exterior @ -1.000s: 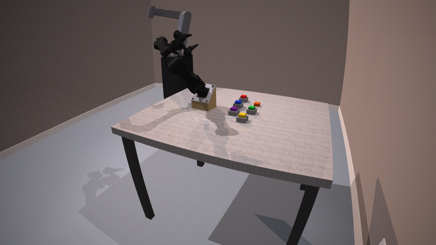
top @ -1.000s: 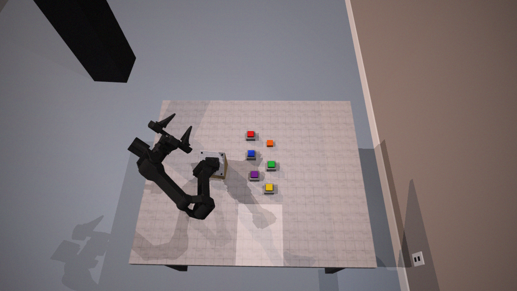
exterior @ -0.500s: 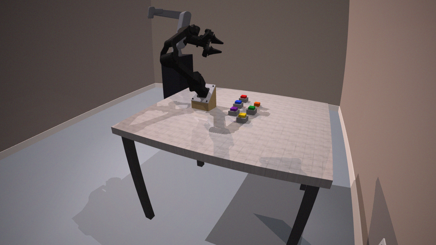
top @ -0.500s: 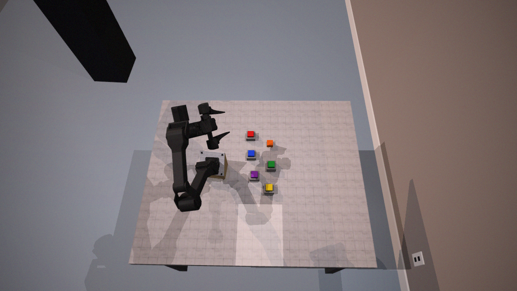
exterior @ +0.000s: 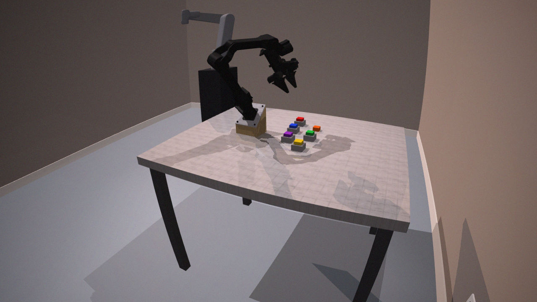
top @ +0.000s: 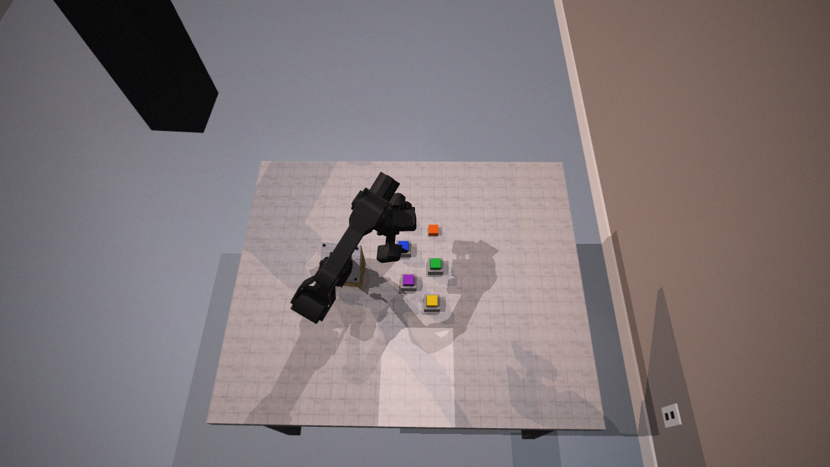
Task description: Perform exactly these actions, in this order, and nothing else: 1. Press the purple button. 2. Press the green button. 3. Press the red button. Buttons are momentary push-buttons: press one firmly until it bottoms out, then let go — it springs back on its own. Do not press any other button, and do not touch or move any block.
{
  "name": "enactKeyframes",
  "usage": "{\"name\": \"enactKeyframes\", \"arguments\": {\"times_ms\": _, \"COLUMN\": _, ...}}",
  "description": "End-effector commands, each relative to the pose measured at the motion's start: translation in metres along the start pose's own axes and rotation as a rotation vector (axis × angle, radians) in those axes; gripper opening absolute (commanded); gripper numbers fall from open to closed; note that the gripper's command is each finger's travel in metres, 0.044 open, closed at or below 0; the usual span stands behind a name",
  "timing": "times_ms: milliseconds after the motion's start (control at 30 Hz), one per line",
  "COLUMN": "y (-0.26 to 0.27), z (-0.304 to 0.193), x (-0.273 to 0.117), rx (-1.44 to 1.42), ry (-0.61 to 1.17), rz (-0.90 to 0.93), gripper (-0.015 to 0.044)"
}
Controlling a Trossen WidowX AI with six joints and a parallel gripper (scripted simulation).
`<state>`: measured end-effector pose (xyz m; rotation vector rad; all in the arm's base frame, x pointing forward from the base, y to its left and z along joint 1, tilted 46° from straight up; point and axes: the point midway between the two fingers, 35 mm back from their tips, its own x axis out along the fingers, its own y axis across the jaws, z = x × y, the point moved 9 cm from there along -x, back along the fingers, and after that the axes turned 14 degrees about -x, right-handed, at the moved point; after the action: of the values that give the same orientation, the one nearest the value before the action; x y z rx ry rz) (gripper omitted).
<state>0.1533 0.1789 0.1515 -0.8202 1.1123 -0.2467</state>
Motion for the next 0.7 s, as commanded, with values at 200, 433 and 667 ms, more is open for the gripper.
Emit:
{"name": "enactKeyframes", "arguments": {"times_ms": 200, "y": -0.046, "z": 0.007, "x": 0.096, "rx": -0.081, "ry": 0.504, "rz": 0.021, "gripper": 0.0400}}
{"name": "enactKeyframes", "arguments": {"times_ms": 433, "y": -0.047, "z": 0.007, "x": 0.097, "rx": -0.082, "ry": 0.512, "rz": 0.023, "gripper": 0.0400}}
{"name": "enactKeyframes", "arguments": {"times_ms": 667, "y": -0.047, "z": -0.024, "x": 0.151, "rx": -0.081, "ry": 0.512, "rz": 0.021, "gripper": 0.0216}}
